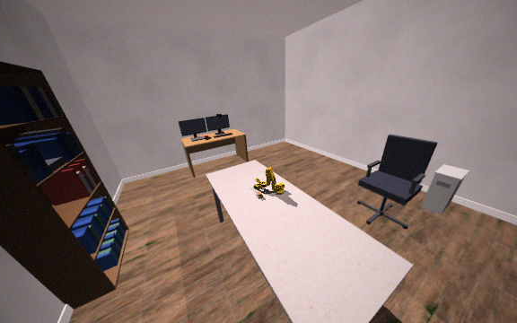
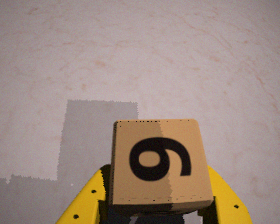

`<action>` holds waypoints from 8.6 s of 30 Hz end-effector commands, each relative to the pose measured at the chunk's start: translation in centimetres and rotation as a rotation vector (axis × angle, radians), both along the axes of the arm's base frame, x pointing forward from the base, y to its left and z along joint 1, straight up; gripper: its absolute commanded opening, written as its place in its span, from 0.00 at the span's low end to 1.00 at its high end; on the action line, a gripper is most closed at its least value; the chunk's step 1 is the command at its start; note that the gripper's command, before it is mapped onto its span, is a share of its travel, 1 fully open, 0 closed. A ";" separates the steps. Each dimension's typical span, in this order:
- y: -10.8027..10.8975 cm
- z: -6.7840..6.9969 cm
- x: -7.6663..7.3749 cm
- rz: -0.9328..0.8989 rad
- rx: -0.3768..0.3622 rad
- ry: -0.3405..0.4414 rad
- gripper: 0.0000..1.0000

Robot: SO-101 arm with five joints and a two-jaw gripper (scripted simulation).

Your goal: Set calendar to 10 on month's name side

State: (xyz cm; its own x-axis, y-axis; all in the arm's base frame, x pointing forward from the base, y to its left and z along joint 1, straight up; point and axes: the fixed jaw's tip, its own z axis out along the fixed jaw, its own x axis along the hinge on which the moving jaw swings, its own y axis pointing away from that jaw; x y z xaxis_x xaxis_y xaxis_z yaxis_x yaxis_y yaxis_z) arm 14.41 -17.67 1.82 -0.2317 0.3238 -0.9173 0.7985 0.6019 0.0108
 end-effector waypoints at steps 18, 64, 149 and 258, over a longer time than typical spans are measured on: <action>-0.5 0.7 0.2 -0.002 -0.042 -0.019 0.31; -0.5 5.7 0.2 -0.003 -0.042 -0.019 0.36; -1.1 15.8 0.4 0.032 -0.515 -0.066 0.35; -3.4 14.5 -3.1 2.106 -1.349 1.930 0.35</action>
